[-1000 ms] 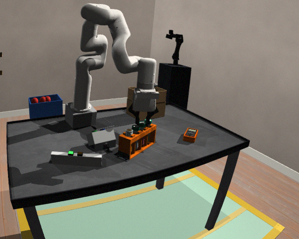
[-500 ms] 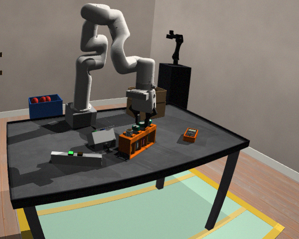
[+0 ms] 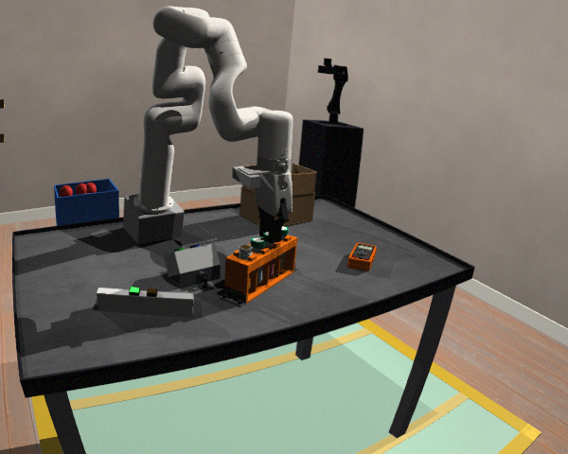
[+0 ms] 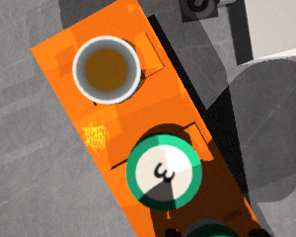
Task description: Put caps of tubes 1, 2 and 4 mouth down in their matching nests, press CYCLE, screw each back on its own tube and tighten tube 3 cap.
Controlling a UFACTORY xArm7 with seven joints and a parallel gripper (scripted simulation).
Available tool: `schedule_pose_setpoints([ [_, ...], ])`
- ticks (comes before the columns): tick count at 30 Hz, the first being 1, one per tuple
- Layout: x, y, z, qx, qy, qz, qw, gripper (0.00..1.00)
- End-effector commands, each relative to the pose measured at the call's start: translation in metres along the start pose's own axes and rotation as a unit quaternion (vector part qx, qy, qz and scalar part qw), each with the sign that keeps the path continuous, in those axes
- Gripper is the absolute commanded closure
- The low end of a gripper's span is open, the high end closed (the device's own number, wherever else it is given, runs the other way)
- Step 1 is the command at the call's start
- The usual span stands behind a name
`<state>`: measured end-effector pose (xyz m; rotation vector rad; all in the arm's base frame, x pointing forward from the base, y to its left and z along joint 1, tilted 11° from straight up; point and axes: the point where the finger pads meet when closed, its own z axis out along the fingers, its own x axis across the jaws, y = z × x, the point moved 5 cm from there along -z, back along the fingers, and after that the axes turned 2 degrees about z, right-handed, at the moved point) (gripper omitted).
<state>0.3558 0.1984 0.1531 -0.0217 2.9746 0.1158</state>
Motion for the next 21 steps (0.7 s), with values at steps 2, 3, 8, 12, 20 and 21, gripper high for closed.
schedule_pose_setpoints([
  [2, 0.0002, 0.0036, -0.0006, 0.023, -0.013, 0.097, 0.995, 1.00],
  [3, 0.0002, 0.0036, -0.0006, 0.023, -0.013, 0.097, 0.995, 1.00],
  [8, 0.0002, 0.0036, -0.0006, 0.023, -0.013, 0.097, 0.995, 0.54],
  [12, 0.0002, 0.0036, -0.0006, 0.023, -0.013, 0.097, 0.995, 0.54],
  [20, 0.0002, 0.0036, -0.0006, 0.023, -0.013, 0.097, 0.995, 0.54],
  [21, 0.0002, 0.0038, -0.0036, 0.023, -0.013, 0.097, 0.995, 0.54],
])
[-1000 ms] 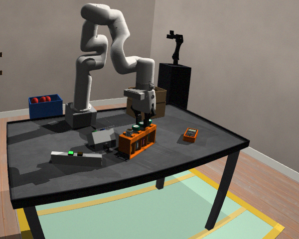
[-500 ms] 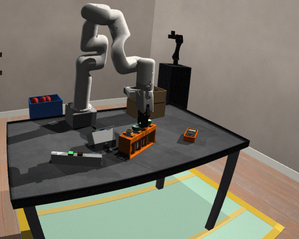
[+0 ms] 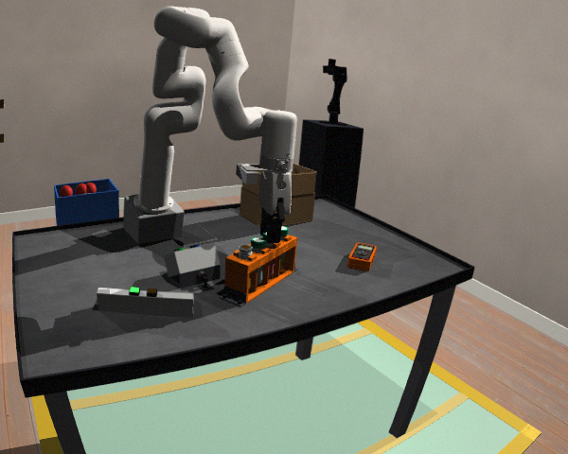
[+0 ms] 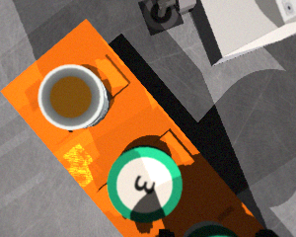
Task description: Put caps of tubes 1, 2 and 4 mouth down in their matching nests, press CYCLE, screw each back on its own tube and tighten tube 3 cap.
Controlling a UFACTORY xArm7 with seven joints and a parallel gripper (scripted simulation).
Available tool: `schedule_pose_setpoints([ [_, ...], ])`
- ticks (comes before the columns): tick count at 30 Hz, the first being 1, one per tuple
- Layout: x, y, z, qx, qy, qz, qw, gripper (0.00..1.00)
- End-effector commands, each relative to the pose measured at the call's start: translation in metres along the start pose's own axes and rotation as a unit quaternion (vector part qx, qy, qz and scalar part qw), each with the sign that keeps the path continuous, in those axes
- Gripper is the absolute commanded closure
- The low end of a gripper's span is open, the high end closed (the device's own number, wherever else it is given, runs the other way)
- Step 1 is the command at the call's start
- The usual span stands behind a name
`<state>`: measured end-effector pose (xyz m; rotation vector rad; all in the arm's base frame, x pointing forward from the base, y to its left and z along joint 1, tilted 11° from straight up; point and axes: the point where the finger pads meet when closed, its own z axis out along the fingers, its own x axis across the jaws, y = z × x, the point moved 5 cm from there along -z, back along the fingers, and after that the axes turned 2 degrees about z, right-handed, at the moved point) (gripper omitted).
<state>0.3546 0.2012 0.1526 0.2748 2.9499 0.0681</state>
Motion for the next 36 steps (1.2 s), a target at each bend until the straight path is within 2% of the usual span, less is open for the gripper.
schedule_pose_setpoints([
  [1, -0.001, 0.001, -0.007, -0.001, -0.002, 0.000, 1.000, 0.54],
  [14, -0.001, 0.001, -0.046, -0.001, -0.002, 0.000, 1.000, 0.54],
  [18, -0.001, 0.001, -0.047, -0.001, -0.002, 0.000, 1.000, 0.54],
  [20, -0.004, -0.015, -0.047, -0.001, -0.002, -0.083, 0.997, 0.54],
  [22, -0.008, -0.031, -0.047, -0.001, -0.002, -0.153, 0.988, 0.54],
  [26, -0.011, -0.046, -0.047, 0.000, -0.002, -0.228, 0.974, 0.54],
  [31, -0.015, -0.067, -0.047, 0.001, -0.003, -0.330, 0.944, 0.54],
  [33, -0.015, -0.067, -0.047, 0.001, -0.003, -0.330, 0.944, 0.54],
  [34, -0.017, -0.075, -0.047, 0.000, -0.002, -0.378, 0.926, 0.54],
  [36, -0.019, -0.086, -0.047, 0.002, -0.003, -0.419, 0.908, 0.54],
])
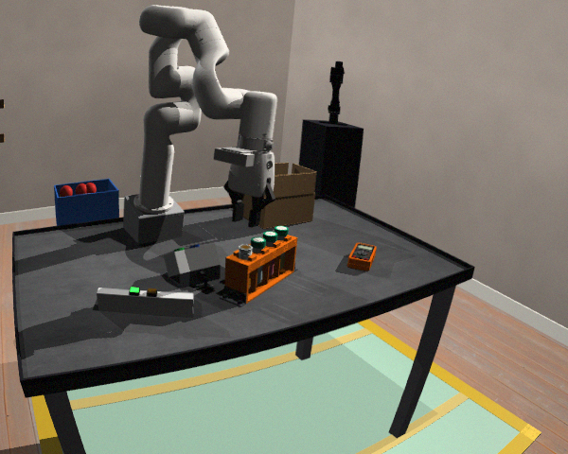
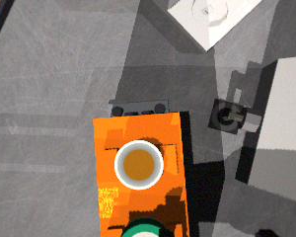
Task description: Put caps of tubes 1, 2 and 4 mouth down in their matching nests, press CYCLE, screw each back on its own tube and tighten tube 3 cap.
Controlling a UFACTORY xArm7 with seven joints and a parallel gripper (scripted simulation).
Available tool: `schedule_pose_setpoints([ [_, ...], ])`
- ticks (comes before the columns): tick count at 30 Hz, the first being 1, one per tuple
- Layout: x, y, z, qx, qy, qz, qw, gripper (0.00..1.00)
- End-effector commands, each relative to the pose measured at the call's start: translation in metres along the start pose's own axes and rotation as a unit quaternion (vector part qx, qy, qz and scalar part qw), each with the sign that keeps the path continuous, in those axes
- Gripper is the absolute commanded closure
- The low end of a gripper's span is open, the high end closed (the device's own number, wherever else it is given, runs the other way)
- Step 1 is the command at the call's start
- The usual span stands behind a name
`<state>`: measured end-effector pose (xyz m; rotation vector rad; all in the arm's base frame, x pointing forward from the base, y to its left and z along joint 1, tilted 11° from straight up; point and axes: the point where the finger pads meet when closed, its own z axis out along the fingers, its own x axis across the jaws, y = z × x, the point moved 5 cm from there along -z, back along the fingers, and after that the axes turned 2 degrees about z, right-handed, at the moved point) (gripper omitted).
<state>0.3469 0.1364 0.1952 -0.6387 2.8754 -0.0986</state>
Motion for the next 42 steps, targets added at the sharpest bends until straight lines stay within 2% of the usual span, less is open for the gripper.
schedule_pose_setpoints([
  [1, 0.009, -0.027, 0.000, -0.025, -0.006, -0.137, 0.990, 0.54],
  [6, 0.018, -0.045, 0.001, -0.024, -0.009, -0.237, 0.971, 0.54],
  [12, 0.029, -0.070, 0.002, -0.023, -0.012, -0.356, 0.934, 0.54],
  [14, 0.029, -0.070, 0.002, -0.023, -0.012, -0.356, 0.934, 0.54],
  [15, 0.032, -0.078, 0.003, -0.025, -0.013, -0.370, 0.929, 0.54],
  [29, 0.069, -0.163, 0.007, -0.025, -0.013, -0.370, 0.929, 0.54],
  [31, 0.069, -0.163, 0.007, -0.025, -0.013, -0.370, 0.929, 0.54],
  [42, 0.101, -0.235, 0.012, -0.024, -0.012, -0.370, 0.929, 0.54],
])
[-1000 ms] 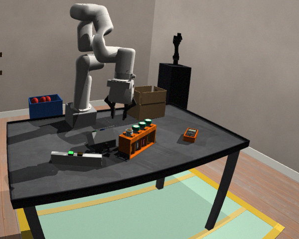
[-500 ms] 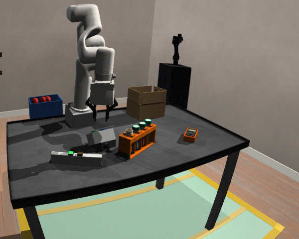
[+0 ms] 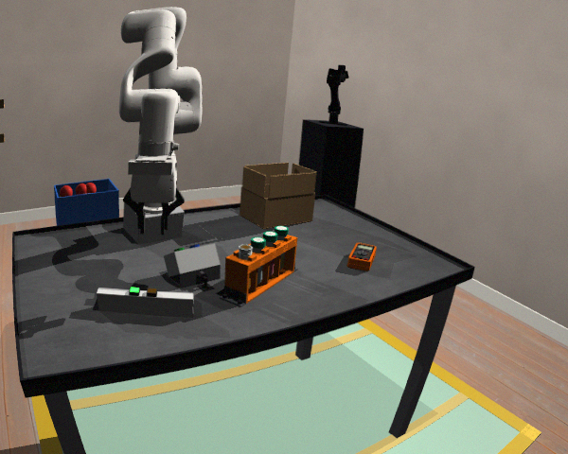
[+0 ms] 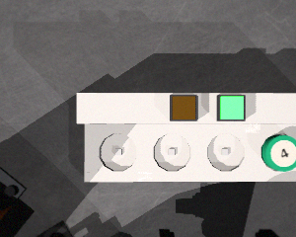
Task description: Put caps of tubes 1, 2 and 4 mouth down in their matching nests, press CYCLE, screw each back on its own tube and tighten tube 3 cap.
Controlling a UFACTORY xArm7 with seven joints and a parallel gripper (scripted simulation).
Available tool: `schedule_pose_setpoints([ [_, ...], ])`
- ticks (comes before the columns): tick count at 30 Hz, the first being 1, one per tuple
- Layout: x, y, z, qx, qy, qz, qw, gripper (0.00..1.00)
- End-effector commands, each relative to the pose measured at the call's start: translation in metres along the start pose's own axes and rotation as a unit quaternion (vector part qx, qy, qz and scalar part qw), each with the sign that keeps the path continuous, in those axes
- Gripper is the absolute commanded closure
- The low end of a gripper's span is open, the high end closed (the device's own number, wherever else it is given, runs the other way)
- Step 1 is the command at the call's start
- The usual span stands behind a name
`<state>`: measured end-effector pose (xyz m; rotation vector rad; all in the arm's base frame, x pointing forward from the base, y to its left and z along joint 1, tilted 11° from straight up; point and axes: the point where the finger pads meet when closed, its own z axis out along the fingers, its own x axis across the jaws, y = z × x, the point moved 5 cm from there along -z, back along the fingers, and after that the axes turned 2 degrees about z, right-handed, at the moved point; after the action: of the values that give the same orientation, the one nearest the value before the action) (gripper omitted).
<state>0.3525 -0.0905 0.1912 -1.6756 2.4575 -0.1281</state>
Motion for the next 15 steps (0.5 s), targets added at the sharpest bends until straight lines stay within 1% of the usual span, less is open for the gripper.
schedule_pose_setpoints([
  [1, 0.032, -0.016, 0.000, -0.001, -0.003, -0.002, 1.000, 0.54],
  [4, 0.050, -0.024, 0.000, -0.001, -0.003, -0.002, 1.000, 0.54],
  [6, 0.050, -0.024, 0.000, -0.001, -0.003, -0.002, 1.000, 0.54],
  [10, 0.081, -0.037, 0.000, -0.001, -0.003, -0.002, 1.000, 0.54],
  [12, 0.092, -0.041, 0.001, -0.001, -0.003, -0.002, 1.000, 0.54],
  [15, 0.095, -0.043, 0.001, -0.001, -0.003, -0.002, 1.000, 0.54],
])
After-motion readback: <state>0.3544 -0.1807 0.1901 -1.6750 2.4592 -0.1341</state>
